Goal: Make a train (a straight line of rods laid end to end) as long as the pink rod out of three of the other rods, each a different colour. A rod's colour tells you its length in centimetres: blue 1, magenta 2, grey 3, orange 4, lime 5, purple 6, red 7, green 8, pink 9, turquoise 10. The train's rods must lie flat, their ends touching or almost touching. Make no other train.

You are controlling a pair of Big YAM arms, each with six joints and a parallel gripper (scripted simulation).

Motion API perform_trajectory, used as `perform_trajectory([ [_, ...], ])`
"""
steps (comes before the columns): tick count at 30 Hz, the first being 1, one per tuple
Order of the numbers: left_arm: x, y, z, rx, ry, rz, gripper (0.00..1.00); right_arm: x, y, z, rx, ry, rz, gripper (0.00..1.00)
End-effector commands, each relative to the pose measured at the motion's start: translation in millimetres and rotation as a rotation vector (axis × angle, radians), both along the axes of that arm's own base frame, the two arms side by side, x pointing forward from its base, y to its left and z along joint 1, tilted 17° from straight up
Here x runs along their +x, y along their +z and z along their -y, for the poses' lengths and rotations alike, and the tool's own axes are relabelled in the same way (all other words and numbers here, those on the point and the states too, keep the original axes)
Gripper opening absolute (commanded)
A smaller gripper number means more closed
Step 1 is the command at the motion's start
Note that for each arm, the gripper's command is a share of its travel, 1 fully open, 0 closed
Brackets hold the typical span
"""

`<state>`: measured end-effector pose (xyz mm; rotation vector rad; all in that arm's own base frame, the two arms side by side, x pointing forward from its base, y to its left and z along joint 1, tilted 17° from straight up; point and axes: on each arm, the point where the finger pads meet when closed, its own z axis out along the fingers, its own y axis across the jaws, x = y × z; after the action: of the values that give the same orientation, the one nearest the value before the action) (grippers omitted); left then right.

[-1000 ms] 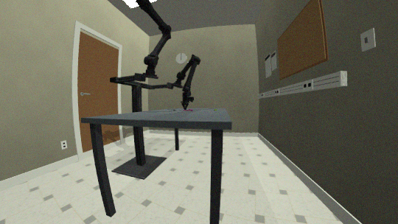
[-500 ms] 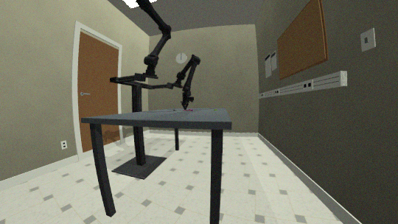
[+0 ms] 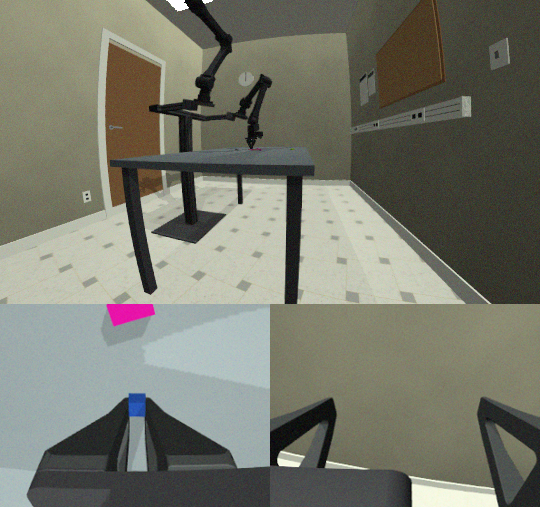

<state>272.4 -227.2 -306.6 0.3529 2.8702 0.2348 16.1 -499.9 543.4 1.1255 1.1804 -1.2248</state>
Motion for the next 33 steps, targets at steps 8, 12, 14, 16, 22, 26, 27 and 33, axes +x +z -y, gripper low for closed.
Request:
perform_trajectory([
  [8, 2, -2, -1, -0.009, 0.000, 0.003, 0.16, -11, 23, -9, -0.061, -0.023, 0.014, 1.00],
  [12, 2, -2, -1, -0.009, 0.000, 0.003, 0.20, -11, 23, -9, -0.061, -0.023, 0.014, 1.00],
  [14, 2, -2, -1, -0.009, 0.000, 0.003, 0.23, -11, 23, -9, -0.061, -0.023, 0.014, 1.00],
  [16, 2, -2, -1, -0.009, 0.000, 0.003, 0.23, -11, 23, -9, -0.061, -0.023, 0.014, 1.00],
  [22, 2, -2, 0, -0.009, 0.000, 0.003, 0.23, -11, 23, -9, -0.061, -0.023, 0.014, 1.00],
  [26, 3, 4, 3, -0.015, 0.000, 0.009, 0.23, -11, 23, -9, -0.061, -0.023, 0.014, 1.00],
  [27, 3, 9, 5, -0.018, -0.001, 0.011, 0.23, -11, 23, -9, -0.061, -0.023, 0.014, 1.00],
  [33, -8, 26, 8, -0.008, -0.005, 0.002, 0.23, -11, 23, -9, -0.061, -0.023, 0.014, 1.00],
])
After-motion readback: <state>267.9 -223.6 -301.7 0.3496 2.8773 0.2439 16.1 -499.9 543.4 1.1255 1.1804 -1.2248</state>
